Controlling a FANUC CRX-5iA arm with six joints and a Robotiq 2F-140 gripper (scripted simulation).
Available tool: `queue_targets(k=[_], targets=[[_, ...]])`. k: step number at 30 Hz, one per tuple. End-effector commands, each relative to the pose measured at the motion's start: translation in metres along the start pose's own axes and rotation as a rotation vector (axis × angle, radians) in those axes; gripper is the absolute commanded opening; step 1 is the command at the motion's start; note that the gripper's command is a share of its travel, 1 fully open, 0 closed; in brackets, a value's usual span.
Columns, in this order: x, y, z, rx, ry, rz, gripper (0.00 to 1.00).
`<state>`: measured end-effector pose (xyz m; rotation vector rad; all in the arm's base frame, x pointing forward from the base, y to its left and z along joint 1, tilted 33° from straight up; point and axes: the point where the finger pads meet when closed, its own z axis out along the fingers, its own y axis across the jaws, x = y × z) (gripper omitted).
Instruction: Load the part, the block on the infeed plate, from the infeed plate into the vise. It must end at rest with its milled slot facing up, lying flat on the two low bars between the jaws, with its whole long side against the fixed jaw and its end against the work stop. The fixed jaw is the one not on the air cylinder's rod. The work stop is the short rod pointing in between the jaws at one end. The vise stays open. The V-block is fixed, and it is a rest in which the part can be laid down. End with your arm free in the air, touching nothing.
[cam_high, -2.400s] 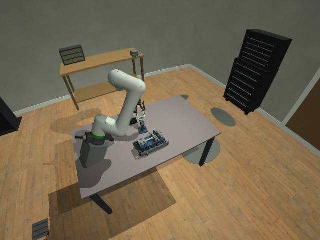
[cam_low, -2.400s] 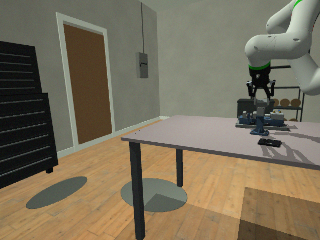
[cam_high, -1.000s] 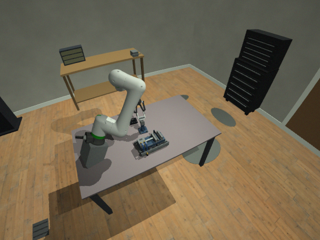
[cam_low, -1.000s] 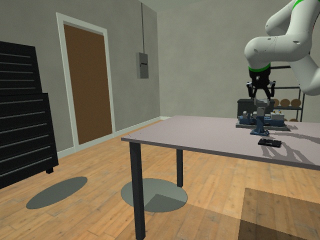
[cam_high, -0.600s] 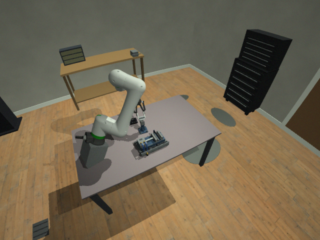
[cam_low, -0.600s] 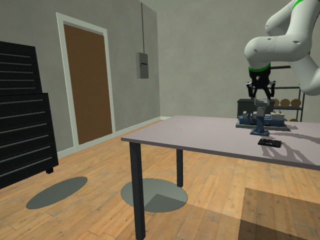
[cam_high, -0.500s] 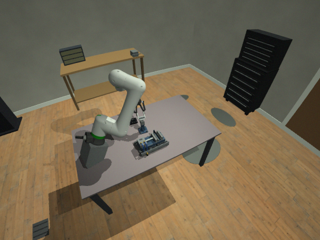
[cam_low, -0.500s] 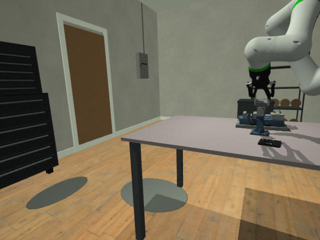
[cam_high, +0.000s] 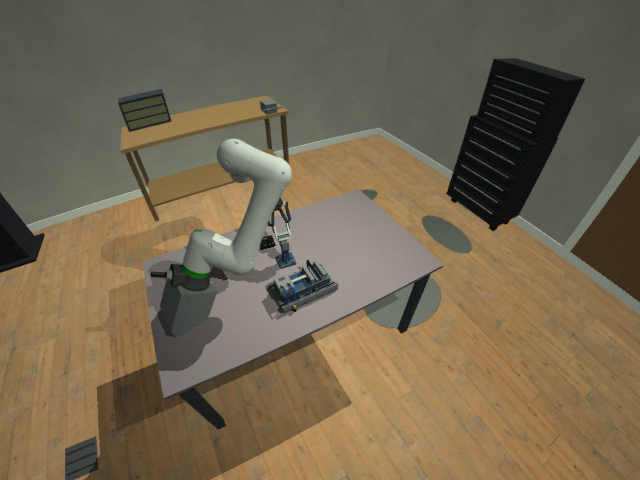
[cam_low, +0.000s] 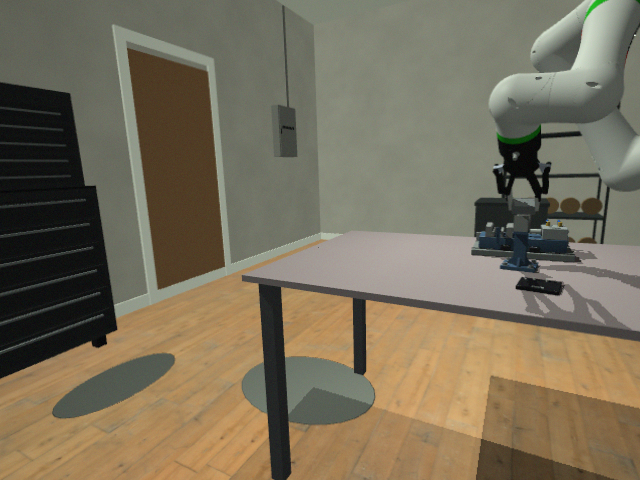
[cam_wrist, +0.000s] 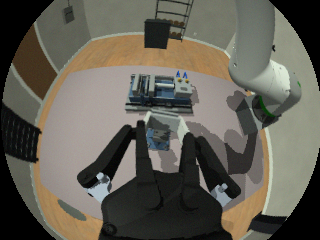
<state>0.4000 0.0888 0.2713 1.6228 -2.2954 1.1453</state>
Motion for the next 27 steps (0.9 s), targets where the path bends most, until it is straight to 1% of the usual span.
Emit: queue_targets(k=[1, 27], targets=[[-0.0001, -0.0001, -0.0001, 0.0, 0.0, 0.0, 0.0], [-0.0037, -0.0001, 0.0023, 0.0, 0.0, 0.0, 0.0]])
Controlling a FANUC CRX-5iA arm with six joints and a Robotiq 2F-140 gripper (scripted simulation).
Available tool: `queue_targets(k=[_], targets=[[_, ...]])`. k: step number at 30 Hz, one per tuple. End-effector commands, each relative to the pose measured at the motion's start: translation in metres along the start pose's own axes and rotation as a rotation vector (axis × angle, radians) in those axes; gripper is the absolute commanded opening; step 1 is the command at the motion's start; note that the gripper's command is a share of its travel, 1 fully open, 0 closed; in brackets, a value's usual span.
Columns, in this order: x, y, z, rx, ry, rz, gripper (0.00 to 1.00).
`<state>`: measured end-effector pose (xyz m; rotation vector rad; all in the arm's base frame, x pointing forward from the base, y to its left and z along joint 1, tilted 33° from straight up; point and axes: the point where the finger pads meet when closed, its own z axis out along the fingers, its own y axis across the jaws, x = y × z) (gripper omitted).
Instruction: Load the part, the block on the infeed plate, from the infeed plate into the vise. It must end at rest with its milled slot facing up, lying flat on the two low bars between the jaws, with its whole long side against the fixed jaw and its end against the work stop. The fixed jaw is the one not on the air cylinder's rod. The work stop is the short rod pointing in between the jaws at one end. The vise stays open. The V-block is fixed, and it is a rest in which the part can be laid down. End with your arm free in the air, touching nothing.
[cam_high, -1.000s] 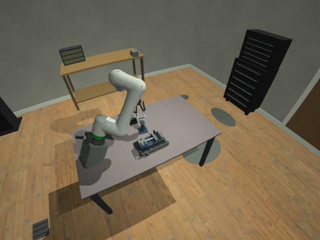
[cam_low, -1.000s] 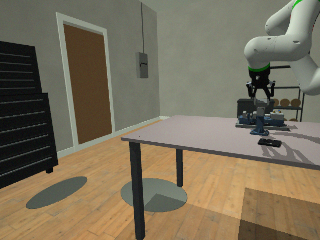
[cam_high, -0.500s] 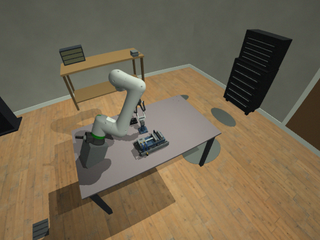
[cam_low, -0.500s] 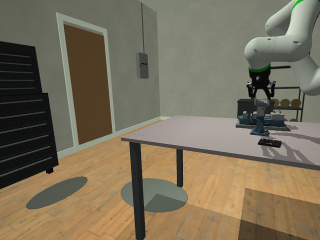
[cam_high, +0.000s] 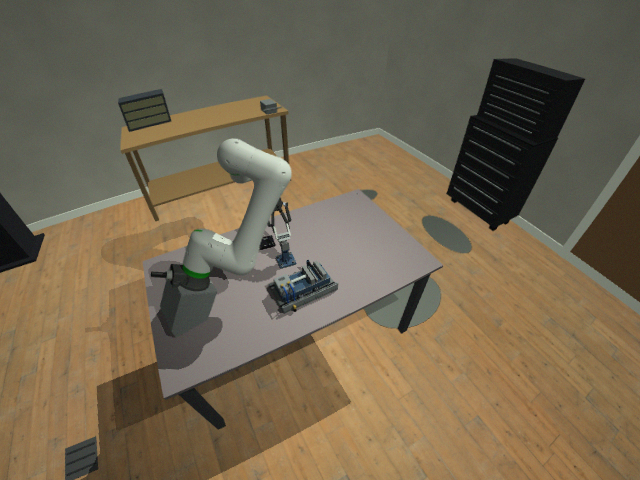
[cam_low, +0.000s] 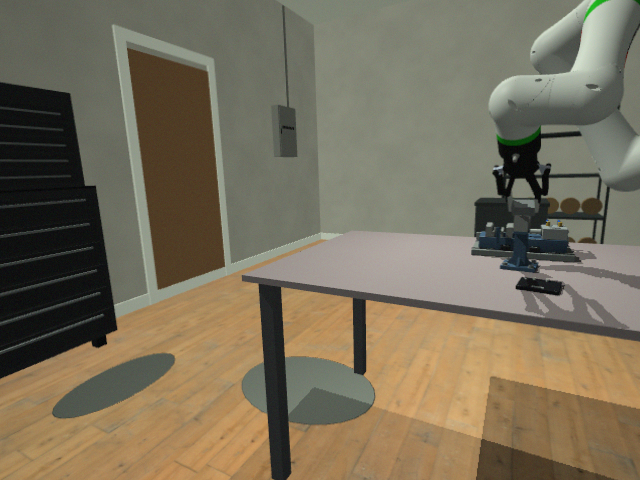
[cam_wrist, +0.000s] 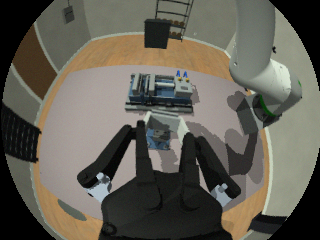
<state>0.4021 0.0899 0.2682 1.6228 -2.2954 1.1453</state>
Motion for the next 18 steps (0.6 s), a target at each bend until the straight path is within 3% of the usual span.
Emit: queue_targets(k=[1, 18], targets=[[-0.0007, -0.0001, 0.0003, 0.0, 0.0, 0.0, 0.0], [-0.0052, -0.0001, 0.0033, 0.0, 0.0, 0.0, 0.0]])
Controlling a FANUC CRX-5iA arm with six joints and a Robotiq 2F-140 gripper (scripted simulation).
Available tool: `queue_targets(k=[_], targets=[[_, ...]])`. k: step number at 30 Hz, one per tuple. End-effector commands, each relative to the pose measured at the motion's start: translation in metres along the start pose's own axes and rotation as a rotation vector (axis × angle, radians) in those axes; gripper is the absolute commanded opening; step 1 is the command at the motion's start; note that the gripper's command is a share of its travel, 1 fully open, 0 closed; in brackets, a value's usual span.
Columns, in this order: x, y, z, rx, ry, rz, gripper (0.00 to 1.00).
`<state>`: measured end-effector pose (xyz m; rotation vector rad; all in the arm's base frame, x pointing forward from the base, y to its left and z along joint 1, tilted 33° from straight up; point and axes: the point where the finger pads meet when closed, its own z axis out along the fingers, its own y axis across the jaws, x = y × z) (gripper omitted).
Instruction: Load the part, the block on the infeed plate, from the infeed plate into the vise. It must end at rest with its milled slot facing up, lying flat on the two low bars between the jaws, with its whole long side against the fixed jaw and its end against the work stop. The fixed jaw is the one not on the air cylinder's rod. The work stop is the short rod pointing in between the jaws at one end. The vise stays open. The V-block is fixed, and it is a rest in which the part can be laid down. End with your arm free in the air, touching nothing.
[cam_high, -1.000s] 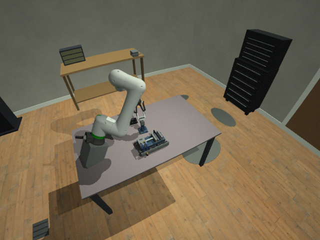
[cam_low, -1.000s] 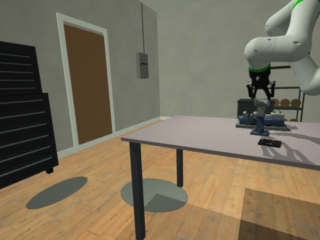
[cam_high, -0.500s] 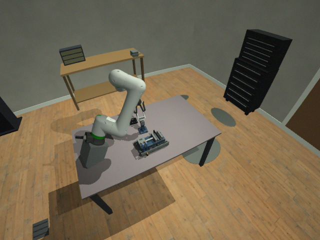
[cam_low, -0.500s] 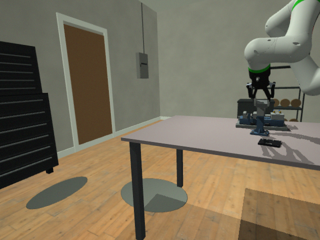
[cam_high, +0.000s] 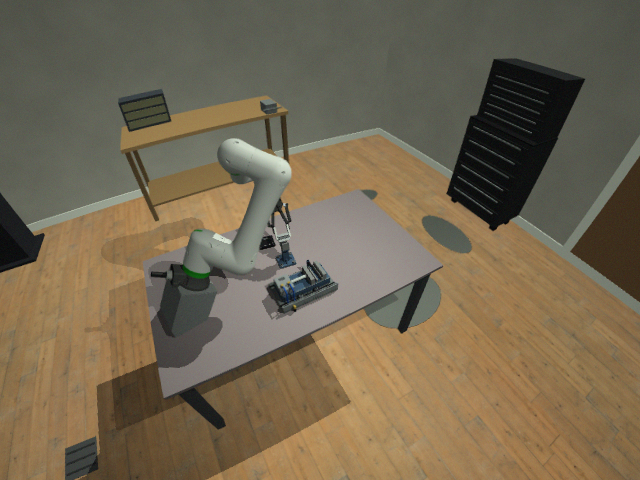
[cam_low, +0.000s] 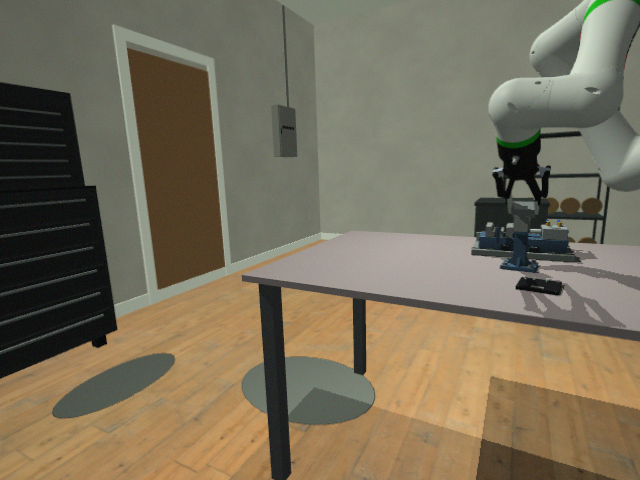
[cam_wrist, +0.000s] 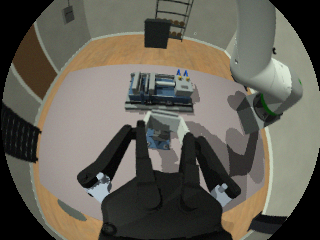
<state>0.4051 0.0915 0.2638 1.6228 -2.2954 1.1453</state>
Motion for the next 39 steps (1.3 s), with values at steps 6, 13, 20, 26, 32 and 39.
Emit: queue_targets(k=[6, 13, 20, 26, 32, 39], targets=[[-0.002, 0.0, 0.001, 0.0, 0.0, 0.0, 0.0], [-0.004, 0.0, 0.003, 0.0, 0.0, 0.0, 0.0], [-0.007, 0.0, 0.004, 0.0, 0.0, 0.0, 0.0], [-0.008, 0.0, 0.005, 0.0, 0.0, 0.0, 0.0], [-0.01, 0.0, 0.006, 0.0, 0.0, 0.0, 0.0], [-0.011, 0.0, 0.007, 0.0, 0.0, 0.0, 0.0]])
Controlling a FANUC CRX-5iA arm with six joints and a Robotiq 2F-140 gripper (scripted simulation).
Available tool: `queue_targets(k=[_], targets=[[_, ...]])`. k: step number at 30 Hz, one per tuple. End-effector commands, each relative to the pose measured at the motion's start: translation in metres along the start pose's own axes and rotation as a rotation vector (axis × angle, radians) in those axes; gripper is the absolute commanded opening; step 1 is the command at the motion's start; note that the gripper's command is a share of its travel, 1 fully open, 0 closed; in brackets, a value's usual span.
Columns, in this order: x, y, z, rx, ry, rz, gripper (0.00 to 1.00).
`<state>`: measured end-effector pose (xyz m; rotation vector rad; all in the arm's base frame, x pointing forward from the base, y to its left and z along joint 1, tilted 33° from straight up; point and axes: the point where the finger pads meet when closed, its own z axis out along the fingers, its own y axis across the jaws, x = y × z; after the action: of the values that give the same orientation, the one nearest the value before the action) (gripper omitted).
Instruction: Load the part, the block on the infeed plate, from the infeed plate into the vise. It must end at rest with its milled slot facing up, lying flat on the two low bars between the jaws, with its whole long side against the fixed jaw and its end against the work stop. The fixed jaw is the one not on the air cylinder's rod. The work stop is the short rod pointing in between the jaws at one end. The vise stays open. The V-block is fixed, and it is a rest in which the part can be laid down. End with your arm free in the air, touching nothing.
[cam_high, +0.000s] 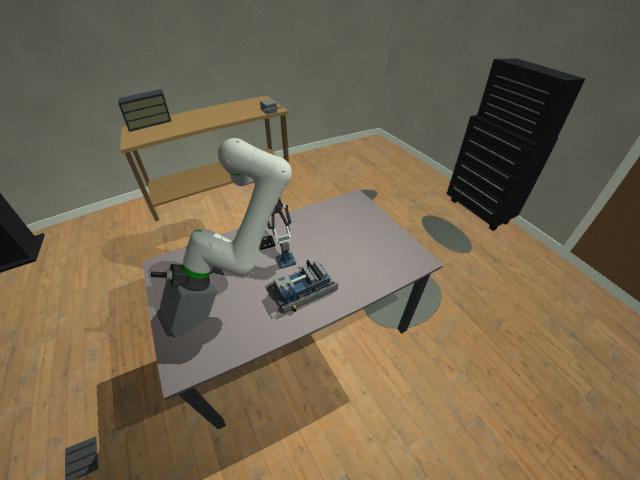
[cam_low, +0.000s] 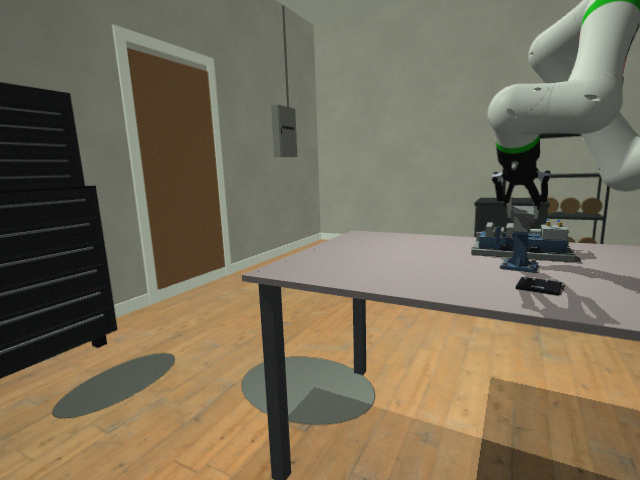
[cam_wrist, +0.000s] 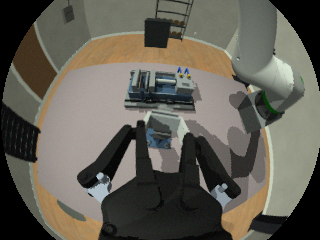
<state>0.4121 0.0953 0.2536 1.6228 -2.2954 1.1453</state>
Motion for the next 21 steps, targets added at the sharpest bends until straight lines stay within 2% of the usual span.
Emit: queue_targets(k=[1, 21], targets=[[-0.0002, -0.0001, -0.0001, 0.0, 0.0, 0.0, 0.0], [-0.0027, -0.0001, 0.0016, 0.0, 0.0, 0.0, 0.0]])
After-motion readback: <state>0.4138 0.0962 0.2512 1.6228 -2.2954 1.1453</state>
